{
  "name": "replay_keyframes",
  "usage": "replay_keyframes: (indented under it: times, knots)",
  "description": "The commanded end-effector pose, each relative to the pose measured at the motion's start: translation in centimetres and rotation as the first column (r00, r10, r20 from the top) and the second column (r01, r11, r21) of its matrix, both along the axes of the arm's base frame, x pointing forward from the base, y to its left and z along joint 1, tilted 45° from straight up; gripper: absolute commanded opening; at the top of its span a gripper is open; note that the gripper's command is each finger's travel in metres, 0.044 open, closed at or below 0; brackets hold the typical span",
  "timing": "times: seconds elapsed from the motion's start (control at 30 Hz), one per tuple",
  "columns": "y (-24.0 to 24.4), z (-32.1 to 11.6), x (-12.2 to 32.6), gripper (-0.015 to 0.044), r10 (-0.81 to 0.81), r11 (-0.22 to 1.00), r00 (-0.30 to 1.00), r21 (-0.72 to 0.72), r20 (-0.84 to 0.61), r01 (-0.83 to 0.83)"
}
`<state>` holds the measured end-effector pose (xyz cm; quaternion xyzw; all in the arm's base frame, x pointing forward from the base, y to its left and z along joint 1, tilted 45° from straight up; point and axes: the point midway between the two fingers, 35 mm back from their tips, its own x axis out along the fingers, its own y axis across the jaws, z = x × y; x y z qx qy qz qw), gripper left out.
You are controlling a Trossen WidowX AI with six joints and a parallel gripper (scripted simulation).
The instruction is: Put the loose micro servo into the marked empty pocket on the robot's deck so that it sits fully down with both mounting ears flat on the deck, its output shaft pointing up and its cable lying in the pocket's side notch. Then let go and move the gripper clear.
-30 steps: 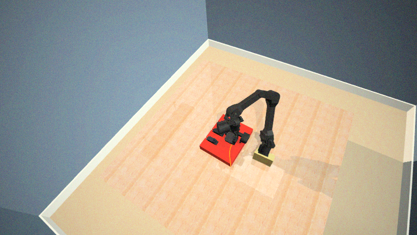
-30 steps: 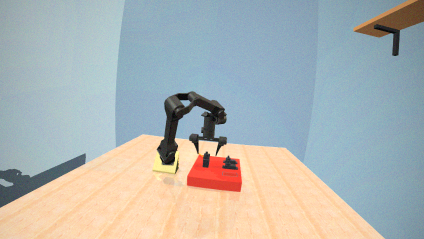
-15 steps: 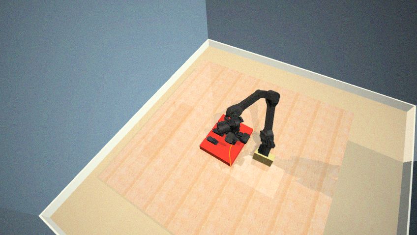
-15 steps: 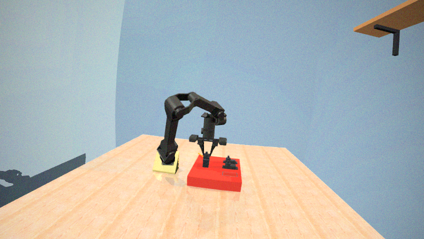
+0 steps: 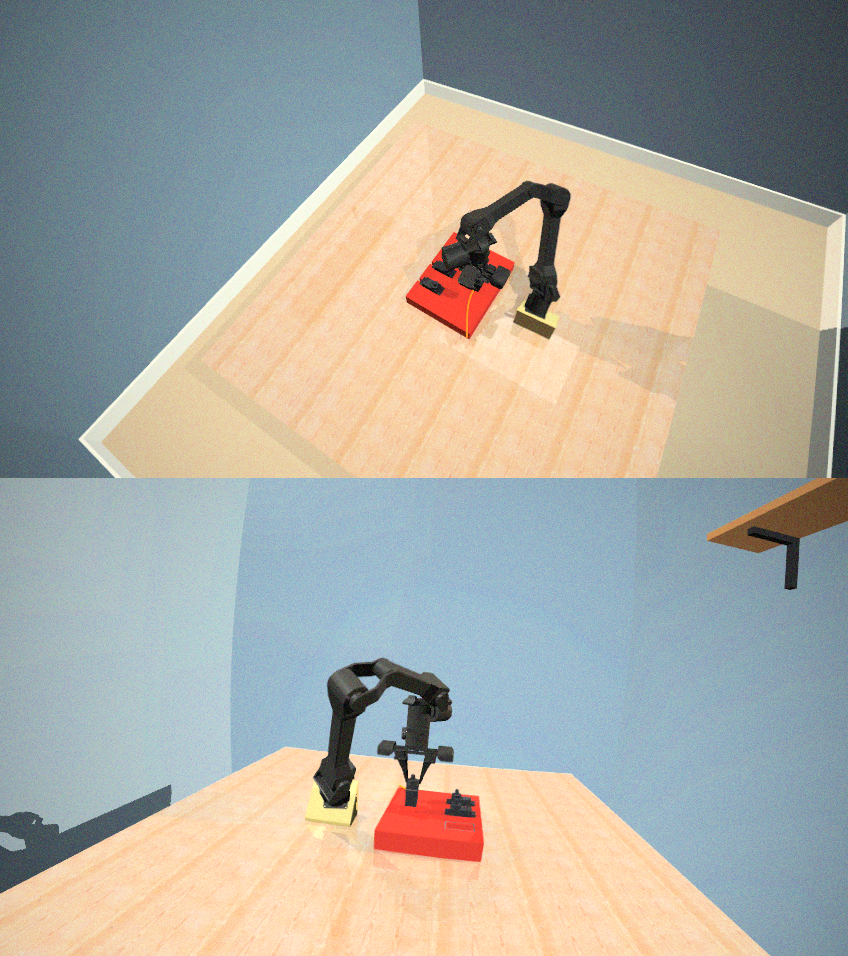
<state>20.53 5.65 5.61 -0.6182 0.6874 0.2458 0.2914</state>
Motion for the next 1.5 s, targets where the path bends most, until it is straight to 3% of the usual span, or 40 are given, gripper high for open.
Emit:
replay_keyframes:
  times: [0.0,0.4,0.93,1.47]
  knots:
    - [0.7,0.9,0.0,0.0000,-0.001,1.000,1.000,0.009,0.011,0.001]
    - [0.5,1.1,-0.1,0.0000,-0.001,1.000,1.000,0.009,0.011,0.001]
    - [0.5,0.8,3.3,0.0000,-0.001,1.000,1.000,0.009,0.013,0.001]
    - [-4.8,6.1,2.2,0.0000,-0.001,1.000,1.000,0.006,0.011,0.001]
